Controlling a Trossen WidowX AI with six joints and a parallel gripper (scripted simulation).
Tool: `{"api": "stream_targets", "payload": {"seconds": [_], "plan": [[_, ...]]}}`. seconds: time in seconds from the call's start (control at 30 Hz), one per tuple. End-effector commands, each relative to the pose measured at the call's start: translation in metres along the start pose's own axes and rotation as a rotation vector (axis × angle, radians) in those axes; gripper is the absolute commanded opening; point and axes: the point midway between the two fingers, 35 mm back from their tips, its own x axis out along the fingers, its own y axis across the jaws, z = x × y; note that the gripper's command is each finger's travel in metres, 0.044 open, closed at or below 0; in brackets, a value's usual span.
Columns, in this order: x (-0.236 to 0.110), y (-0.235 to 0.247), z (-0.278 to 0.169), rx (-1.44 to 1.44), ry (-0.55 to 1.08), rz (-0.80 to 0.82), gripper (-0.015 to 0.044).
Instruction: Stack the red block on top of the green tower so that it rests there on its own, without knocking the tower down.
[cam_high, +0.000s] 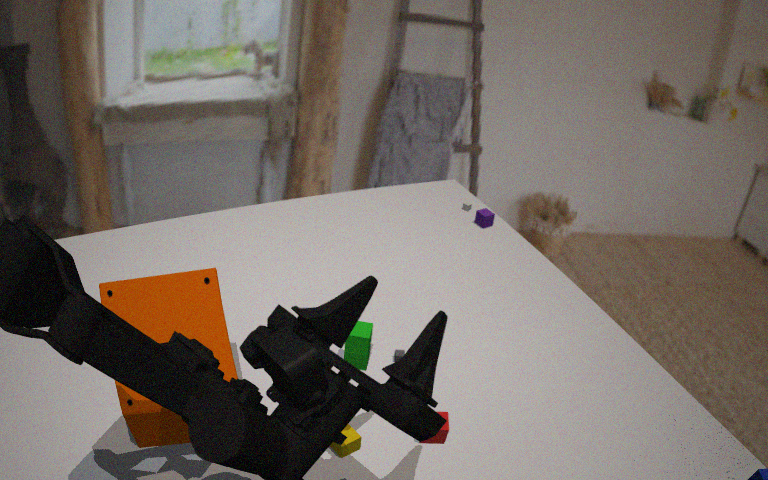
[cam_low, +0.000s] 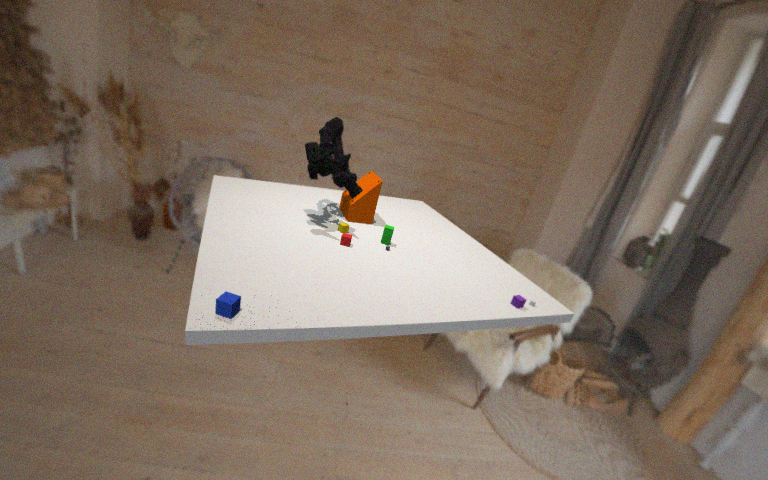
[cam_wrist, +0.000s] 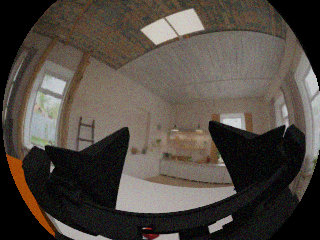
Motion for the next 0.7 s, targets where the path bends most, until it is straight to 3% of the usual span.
{"api": "stream_targets", "payload": {"seconds": [0.0, 0.33, 0.67], "plan": [[0.0, -0.002, -0.001, 0.011, 0.0, -0.005, 0.0426], [0.031, -0.069, -0.069, 0.617, 0.12, -0.264, 0.044], [0.059, -0.067, -0.165, 1.144, 0.477, -0.47, 0.044]]}}
